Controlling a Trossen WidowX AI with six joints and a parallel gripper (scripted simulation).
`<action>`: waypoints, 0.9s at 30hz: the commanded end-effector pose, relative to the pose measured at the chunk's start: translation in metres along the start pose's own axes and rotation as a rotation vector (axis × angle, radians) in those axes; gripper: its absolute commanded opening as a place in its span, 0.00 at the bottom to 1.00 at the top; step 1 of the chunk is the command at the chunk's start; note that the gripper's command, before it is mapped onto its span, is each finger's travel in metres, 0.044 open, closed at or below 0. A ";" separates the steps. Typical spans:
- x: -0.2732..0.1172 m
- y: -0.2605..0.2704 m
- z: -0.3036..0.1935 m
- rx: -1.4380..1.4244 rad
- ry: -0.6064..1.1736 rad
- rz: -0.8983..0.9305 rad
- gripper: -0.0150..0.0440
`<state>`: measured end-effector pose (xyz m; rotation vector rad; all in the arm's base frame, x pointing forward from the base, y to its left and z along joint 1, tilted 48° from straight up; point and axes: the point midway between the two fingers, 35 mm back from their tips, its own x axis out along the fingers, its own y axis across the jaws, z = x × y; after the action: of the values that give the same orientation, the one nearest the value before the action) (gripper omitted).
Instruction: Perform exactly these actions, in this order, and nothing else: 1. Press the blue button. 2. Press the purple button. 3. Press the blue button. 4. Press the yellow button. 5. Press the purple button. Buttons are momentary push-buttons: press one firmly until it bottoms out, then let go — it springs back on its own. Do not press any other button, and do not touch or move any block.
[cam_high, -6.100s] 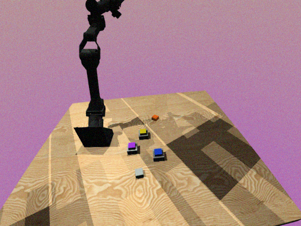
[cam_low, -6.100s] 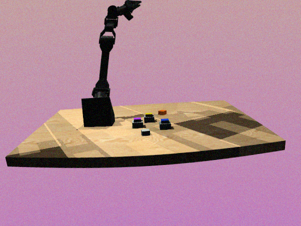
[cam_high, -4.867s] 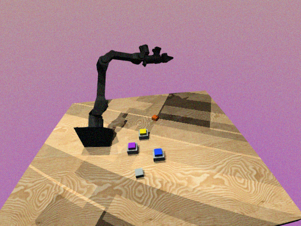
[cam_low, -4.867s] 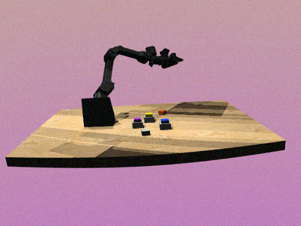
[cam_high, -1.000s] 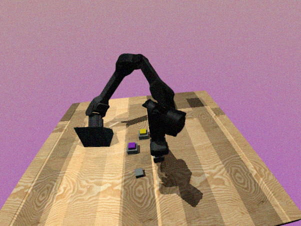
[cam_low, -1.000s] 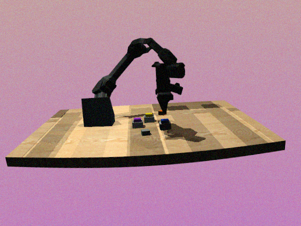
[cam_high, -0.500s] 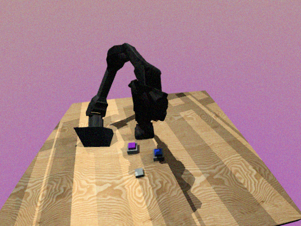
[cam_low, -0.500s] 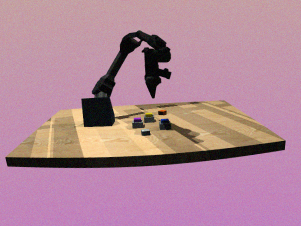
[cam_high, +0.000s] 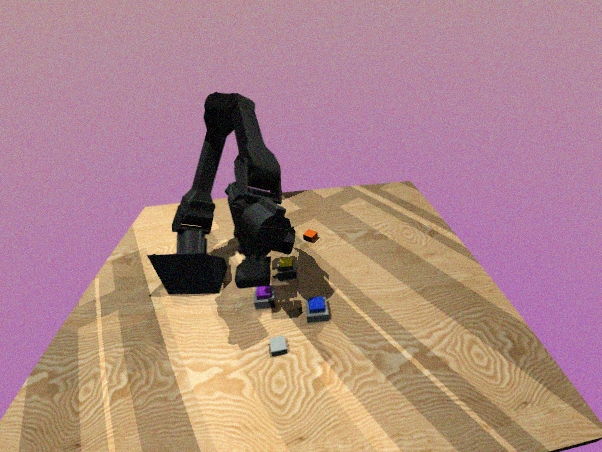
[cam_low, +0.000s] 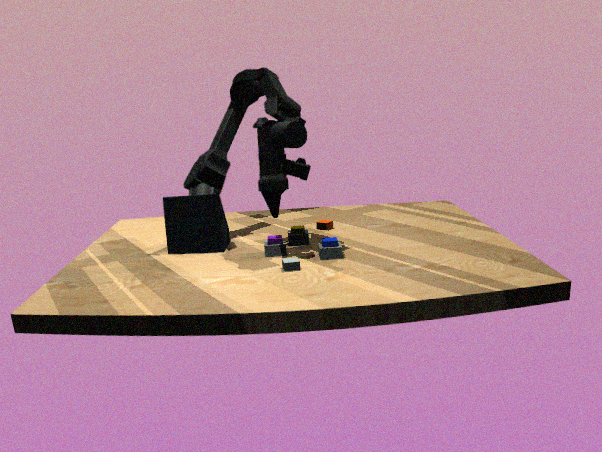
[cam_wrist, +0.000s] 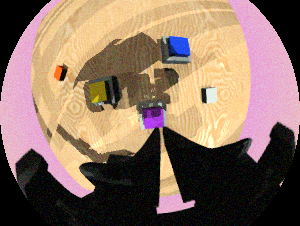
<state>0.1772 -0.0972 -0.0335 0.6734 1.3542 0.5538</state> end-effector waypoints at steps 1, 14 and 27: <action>0.020 0.004 -0.005 0.009 0.009 0.016 0.29; 0.037 0.004 -0.004 0.009 0.008 0.016 0.29; 0.055 0.005 -0.005 0.009 0.008 0.018 0.29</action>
<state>0.1818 -0.0592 -0.0662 0.6793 1.3557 0.5603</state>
